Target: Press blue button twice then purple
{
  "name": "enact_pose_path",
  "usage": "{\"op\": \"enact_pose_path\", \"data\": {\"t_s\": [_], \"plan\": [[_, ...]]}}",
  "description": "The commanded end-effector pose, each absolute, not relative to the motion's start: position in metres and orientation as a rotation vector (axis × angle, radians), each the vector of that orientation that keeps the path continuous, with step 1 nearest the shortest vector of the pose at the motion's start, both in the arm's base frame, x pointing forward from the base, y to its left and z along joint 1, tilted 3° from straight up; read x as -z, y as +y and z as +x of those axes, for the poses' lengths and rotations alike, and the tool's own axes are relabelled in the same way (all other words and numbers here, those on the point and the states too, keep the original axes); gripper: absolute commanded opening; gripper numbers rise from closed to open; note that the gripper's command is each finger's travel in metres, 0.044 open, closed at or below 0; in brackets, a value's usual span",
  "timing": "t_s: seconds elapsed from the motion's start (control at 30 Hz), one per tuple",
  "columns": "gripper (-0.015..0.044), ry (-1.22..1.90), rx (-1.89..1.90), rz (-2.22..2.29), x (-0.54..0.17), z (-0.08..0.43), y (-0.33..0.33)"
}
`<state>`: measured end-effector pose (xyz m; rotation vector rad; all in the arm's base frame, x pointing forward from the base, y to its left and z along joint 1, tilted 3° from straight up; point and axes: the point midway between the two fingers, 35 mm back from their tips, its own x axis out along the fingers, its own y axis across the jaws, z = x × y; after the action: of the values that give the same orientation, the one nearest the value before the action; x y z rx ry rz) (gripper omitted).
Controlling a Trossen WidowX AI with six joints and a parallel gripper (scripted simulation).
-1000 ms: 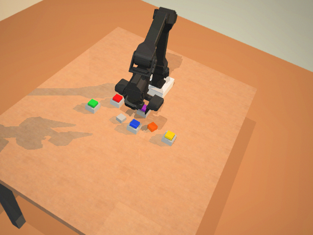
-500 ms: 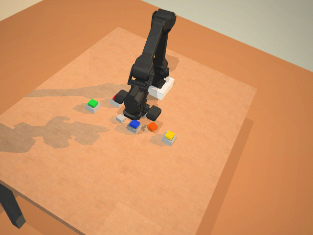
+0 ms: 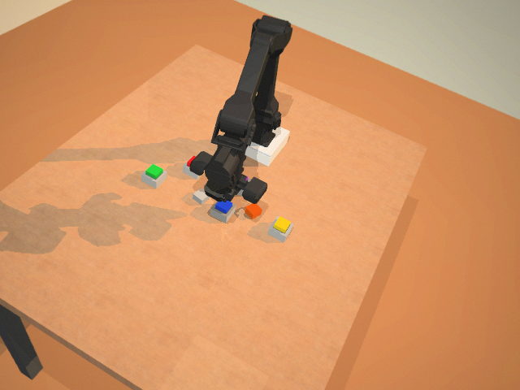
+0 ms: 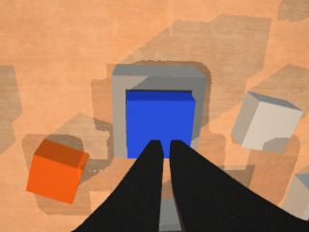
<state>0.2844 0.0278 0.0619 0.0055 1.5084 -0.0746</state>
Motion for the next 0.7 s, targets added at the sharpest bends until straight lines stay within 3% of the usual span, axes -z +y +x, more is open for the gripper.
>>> {"op": "enact_pose_path", "data": {"t_s": [0.0,0.67], "plan": [[0.002,1.51,0.07,0.004,-0.056,0.284,0.028],[0.002,1.511,0.07,0.004,-0.036,0.285,0.027]]}}
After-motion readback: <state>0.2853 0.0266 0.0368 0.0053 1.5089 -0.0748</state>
